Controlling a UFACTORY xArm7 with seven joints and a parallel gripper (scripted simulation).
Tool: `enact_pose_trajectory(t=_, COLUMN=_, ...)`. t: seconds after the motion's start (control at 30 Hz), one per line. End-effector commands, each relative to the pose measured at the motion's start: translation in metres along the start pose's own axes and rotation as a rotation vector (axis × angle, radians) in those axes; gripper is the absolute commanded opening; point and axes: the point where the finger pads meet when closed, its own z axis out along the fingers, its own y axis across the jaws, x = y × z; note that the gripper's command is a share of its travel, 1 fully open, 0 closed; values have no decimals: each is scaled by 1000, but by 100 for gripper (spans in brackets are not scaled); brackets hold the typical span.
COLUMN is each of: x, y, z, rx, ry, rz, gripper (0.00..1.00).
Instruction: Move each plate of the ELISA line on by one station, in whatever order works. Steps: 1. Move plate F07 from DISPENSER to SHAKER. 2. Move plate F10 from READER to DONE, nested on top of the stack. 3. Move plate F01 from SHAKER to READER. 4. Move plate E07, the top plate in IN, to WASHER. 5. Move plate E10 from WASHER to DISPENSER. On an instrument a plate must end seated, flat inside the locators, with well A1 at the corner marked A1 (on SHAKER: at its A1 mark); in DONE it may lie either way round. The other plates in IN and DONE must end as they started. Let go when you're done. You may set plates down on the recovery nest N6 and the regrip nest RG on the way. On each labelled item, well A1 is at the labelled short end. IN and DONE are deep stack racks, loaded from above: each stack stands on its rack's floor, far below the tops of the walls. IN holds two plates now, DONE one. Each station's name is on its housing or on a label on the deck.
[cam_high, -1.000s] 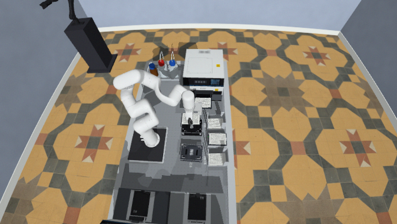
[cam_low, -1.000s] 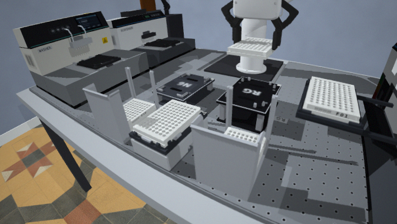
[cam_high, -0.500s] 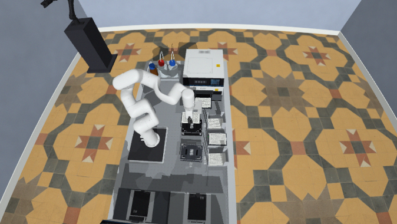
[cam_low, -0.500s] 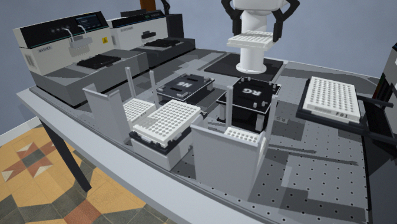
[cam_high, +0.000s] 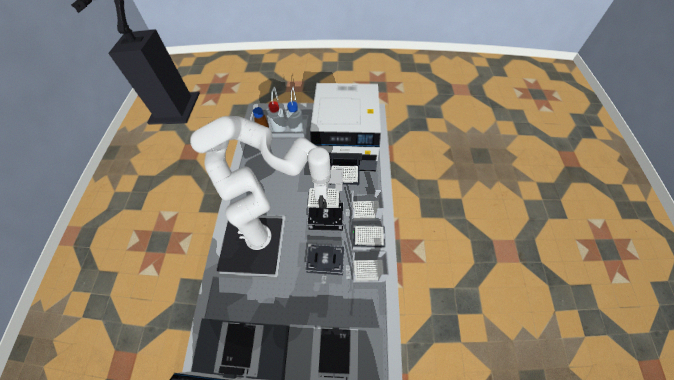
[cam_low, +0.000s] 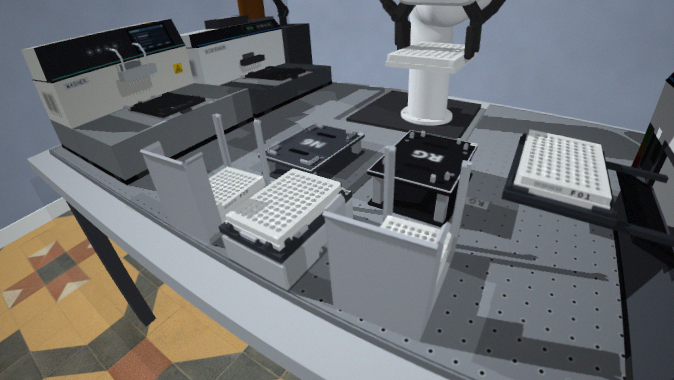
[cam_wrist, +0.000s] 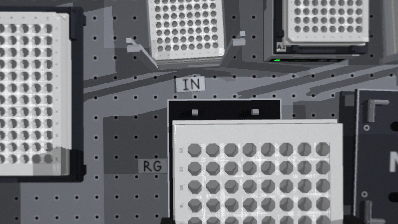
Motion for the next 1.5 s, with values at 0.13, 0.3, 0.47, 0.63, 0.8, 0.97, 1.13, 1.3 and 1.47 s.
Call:
enact_pose_trajectory(t=0.13, x=-1, y=3, z=-2, rx=1, ry=3, rz=-12, gripper=0)
enact_pose_trajectory(t=0.3, x=-4, y=12, z=-2, rx=0, ry=3, rz=-47, gripper=0)
enact_pose_trajectory(t=0.47, x=-10, y=28, z=-2, rx=0, ry=3, rz=-105, gripper=0)
enact_pose_trajectory(t=0.63, x=-16, y=44, z=-2, rx=0, ry=3, rz=-131, gripper=0)
enact_pose_trajectory(t=0.8, x=-19, y=53, z=-2, rx=0, ry=3, rz=-131, gripper=0)
enact_pose_trajectory(t=0.97, x=-25, y=68, z=-2, rx=0, ry=3, rz=-178, gripper=0)
enact_pose_trajectory(t=1.13, x=-31, y=84, z=-2, rx=0, ry=3, rz=-236, gripper=0)
enact_pose_trajectory(t=1.3, x=-36, y=96, z=-2, rx=-1, ry=3, rz=-262, gripper=0)
enact_pose_trajectory(t=1.47, x=-41, y=109, z=-2, rx=-1, ry=3, rz=-262, gripper=0)
